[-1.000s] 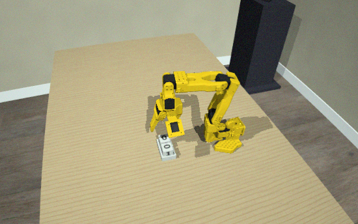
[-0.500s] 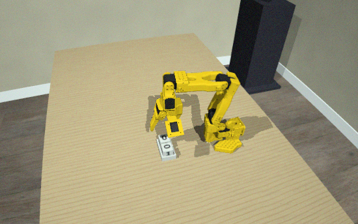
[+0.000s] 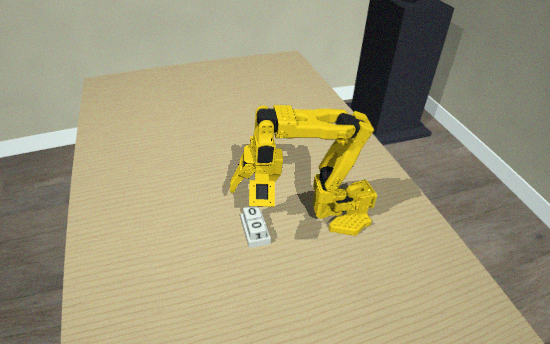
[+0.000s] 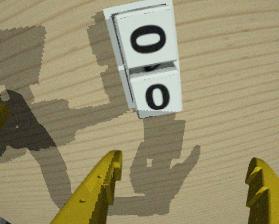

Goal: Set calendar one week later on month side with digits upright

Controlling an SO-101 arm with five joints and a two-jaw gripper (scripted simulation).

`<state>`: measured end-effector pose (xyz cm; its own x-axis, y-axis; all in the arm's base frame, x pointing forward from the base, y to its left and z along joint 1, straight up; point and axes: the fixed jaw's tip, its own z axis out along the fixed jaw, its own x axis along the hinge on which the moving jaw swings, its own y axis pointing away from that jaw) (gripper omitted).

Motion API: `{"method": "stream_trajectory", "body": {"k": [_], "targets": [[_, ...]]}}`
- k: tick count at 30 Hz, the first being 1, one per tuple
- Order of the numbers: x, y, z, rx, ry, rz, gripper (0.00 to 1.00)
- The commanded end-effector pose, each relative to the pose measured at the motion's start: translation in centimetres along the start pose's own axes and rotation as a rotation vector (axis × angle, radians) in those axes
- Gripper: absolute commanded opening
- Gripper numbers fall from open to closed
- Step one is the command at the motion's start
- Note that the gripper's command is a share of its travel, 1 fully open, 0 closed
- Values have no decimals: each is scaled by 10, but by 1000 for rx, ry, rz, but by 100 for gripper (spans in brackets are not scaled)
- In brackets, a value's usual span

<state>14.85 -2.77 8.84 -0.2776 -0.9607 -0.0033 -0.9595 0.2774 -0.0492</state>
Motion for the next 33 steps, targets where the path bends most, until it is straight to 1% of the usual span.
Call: {"method": "stream_trajectory", "body": {"k": [1, 6, 8, 15, 22, 23, 25, 33], "targets": [[-3, 0, -9, 62, -12, 100, 36], [-7, 2, -14, 99, -29, 262, 36], [-7, 2, -14, 99, -29, 262, 36], [-12, 5, -21, 152, -70, 517, 36], [-16, 8, -28, 195, -128, 774, 36], [-17, 9, -29, 200, -138, 808, 36], [-17, 9, -29, 200, -138, 808, 36], [-20, 12, -35, 228, -210, 1050, 36]]}}
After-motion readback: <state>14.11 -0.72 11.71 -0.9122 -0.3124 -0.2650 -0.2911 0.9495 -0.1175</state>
